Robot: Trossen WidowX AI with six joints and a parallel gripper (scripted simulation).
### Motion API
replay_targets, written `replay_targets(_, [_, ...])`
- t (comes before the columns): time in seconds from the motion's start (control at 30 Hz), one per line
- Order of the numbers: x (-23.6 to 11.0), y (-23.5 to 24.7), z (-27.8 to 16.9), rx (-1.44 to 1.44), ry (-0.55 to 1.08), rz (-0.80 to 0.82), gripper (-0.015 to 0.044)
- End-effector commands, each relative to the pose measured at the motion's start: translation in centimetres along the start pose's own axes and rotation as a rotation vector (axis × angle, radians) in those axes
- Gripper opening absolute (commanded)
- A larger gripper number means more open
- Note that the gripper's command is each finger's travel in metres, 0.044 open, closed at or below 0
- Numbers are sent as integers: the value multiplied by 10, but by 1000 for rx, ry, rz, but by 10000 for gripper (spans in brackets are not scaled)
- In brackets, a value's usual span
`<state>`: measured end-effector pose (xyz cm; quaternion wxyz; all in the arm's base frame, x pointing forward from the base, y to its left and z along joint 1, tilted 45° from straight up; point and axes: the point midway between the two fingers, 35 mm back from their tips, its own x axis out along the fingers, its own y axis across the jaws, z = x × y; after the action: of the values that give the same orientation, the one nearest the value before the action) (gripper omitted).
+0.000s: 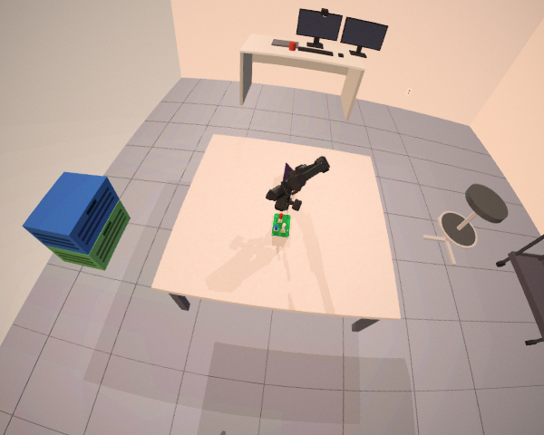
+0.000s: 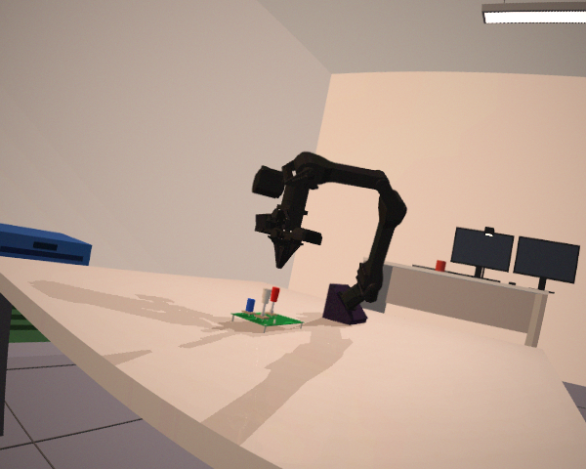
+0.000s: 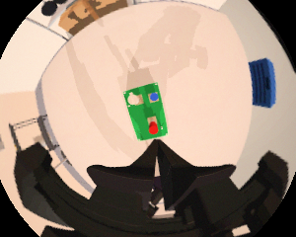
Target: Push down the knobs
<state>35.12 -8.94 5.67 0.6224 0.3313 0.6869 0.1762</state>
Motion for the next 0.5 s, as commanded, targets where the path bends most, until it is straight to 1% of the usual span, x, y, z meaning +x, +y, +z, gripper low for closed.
replay_targets(0.0, [1,1,-3,-4,11,25,0])
replay_targets(0.13, [20,1,-3,-4,11,26,0])
replay_targets(0.47, [27,1,-3,-5,11,26,0])
